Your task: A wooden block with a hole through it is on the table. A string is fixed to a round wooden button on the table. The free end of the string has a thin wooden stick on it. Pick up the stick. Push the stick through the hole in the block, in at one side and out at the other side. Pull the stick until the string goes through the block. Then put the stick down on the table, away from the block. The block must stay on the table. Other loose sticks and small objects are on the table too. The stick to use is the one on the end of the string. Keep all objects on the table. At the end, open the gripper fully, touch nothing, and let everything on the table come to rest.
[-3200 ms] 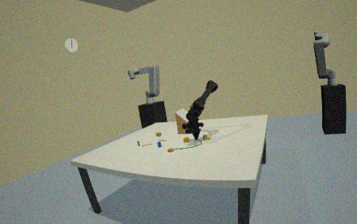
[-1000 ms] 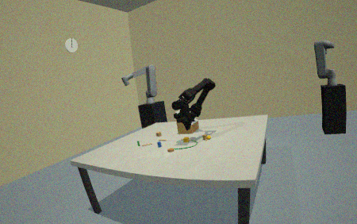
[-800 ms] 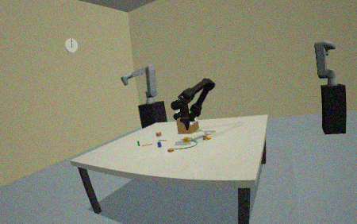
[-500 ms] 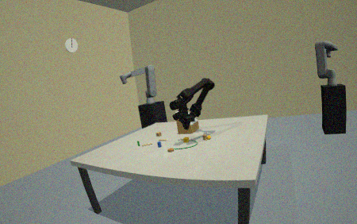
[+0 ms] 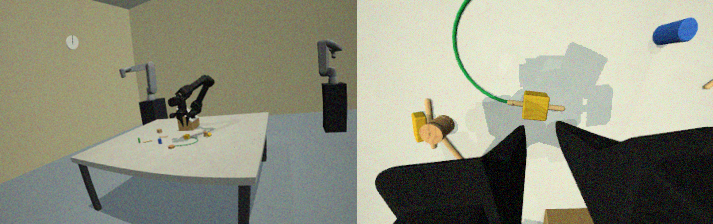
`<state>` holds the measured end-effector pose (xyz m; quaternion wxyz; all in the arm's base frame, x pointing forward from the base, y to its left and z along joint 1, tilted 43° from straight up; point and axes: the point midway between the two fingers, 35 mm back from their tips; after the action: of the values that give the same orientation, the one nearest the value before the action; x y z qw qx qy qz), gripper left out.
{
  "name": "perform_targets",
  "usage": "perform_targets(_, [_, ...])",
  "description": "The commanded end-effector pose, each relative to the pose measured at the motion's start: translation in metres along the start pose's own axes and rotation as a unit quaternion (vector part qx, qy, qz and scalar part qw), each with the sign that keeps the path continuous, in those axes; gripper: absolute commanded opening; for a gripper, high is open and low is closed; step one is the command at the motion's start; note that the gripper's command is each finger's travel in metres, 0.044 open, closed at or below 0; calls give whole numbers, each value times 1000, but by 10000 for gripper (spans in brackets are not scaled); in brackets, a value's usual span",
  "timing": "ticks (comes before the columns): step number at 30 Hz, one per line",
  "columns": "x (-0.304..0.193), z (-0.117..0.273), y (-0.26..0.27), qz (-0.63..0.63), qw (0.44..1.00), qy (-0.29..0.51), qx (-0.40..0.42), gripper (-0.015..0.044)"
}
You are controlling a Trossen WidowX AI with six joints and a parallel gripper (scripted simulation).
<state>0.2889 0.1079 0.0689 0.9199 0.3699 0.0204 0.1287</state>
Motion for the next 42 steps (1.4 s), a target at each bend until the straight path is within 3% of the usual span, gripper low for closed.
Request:
perform_targets(1, [-4, -1, -21, 382, 924, 8, -4, 121])
perform_targets(12, [-5, 0, -30, 634, 774, 8, -1, 121])
perform_targets(42, [-3, -20, -31, 636, 772, 9, -2, 121])
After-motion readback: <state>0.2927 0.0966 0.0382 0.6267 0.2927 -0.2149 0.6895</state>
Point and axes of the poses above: the point midway between the two fingers, 35 mm back from their tips, its own z axis back along the fingers, its own y axis across the jaws, x = y × z, and after that the axes turned 7 degrees about -z, right-handed
